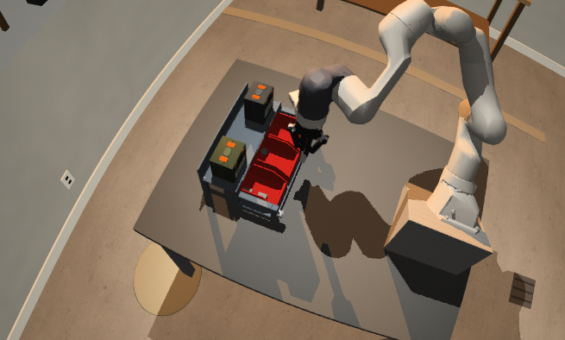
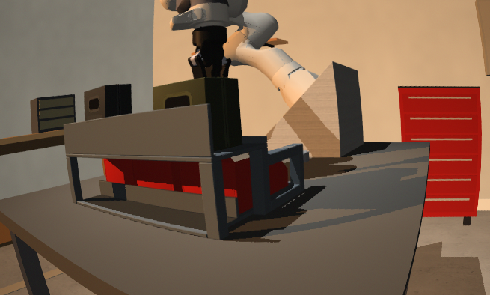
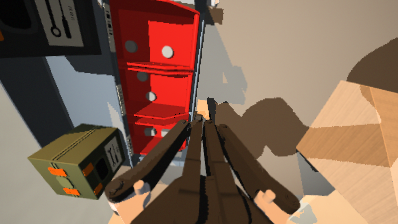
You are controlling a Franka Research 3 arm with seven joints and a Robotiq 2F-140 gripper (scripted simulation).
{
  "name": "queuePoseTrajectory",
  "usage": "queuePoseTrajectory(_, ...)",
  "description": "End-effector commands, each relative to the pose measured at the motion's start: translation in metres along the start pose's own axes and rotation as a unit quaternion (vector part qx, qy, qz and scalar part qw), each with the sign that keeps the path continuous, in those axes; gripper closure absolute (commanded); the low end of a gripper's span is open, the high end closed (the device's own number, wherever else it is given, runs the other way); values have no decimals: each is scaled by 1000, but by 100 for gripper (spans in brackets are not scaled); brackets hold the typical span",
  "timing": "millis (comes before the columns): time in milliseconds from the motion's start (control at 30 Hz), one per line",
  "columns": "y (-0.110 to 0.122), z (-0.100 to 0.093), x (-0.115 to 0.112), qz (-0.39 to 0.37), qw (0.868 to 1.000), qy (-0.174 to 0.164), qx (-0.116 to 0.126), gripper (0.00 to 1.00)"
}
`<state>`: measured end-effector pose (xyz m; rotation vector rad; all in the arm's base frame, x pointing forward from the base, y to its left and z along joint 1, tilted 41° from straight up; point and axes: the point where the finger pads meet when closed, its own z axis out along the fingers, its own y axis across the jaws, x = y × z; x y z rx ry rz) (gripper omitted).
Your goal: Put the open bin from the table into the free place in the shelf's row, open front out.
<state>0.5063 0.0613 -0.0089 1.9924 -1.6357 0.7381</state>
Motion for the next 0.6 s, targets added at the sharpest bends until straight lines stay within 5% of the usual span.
queuePoseTrajectory(0, 1, 0, 0, -3, 1000, 0, -1, 100)
queuePoseTrajectory(567, 1, 0, 0, -3, 1000, 0, -1, 100)
